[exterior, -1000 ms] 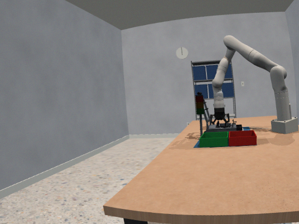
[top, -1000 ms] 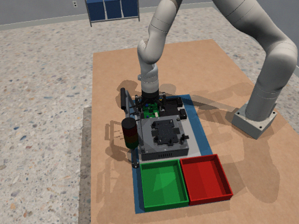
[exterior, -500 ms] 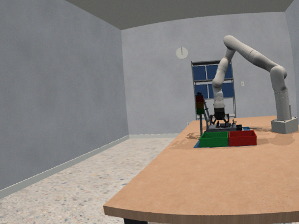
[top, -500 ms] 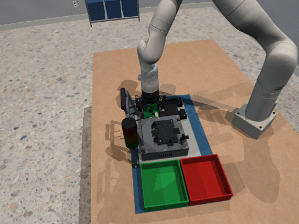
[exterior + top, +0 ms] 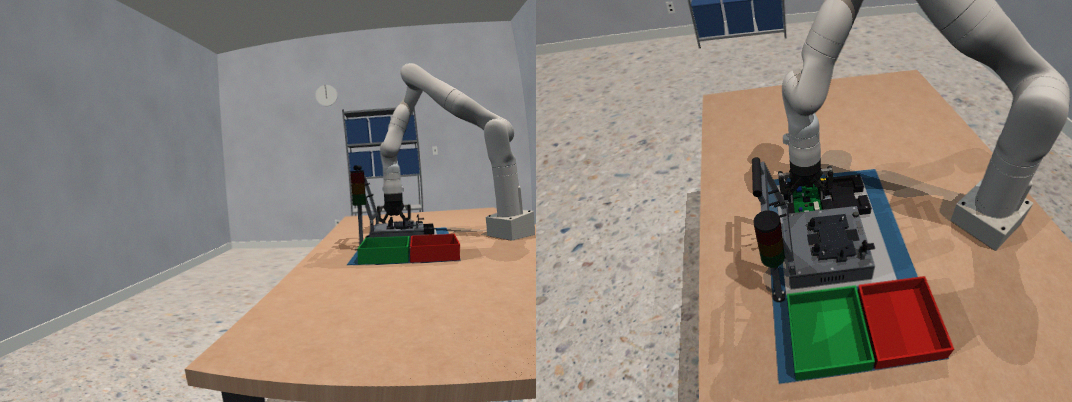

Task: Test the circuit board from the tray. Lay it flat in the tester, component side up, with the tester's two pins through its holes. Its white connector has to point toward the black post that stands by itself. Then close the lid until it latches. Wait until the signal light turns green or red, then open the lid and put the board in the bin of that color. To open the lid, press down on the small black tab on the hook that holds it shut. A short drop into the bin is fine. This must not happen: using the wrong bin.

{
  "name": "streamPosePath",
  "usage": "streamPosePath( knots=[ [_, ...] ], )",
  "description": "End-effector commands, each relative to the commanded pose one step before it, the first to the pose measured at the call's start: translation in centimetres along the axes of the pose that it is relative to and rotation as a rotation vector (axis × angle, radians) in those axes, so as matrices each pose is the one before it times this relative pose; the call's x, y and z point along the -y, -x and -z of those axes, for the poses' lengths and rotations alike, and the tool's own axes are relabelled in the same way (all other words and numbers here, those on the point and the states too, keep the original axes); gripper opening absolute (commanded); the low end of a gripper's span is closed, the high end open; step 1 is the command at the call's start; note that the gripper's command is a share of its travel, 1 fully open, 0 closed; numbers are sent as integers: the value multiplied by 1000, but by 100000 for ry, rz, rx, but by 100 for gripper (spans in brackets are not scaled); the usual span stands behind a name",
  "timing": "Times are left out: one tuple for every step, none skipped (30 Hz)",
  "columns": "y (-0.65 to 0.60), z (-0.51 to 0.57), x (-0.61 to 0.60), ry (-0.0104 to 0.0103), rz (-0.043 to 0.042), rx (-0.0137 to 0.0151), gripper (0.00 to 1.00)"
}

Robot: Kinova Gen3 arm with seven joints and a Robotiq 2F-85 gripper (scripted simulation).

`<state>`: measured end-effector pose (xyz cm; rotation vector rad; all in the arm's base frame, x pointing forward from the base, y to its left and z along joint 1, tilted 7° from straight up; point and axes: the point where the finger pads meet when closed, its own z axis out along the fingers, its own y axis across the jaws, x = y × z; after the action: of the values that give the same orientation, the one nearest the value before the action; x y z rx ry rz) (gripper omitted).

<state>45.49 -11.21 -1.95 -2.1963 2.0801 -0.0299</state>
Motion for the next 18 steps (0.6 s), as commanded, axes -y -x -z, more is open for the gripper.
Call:
streamPosePath(
  knots=[
    [-25,63,58,-154,4,-77,80],
    [0,0,0,0,0,0,80],
    [0,0,0,0,0,0,80],
    [0,0,0,0,0,0,80],
    [0,0,0,0,0,0,80],
    [0,0,0,0,0,0,80],
    [0,0,0,0,0,0,80],
    [0,0,0,0,0,0,80],
    [0,0,0,0,0,0,80],
    [0,0,0,0,0,0,80],
    [0,0,0,0,0,0,77],
    [0,0,0,0,0,0,77],
    [0,0,0,0,0,0,77],
    [0,0,0,0,0,0,77],
    [0,0,0,0,0,0,77],
    [0,0,0,0,0,0,77],
    [0,0,0,0,0,0,77],
    [0,0,0,0,0,0,77]
  ],
)
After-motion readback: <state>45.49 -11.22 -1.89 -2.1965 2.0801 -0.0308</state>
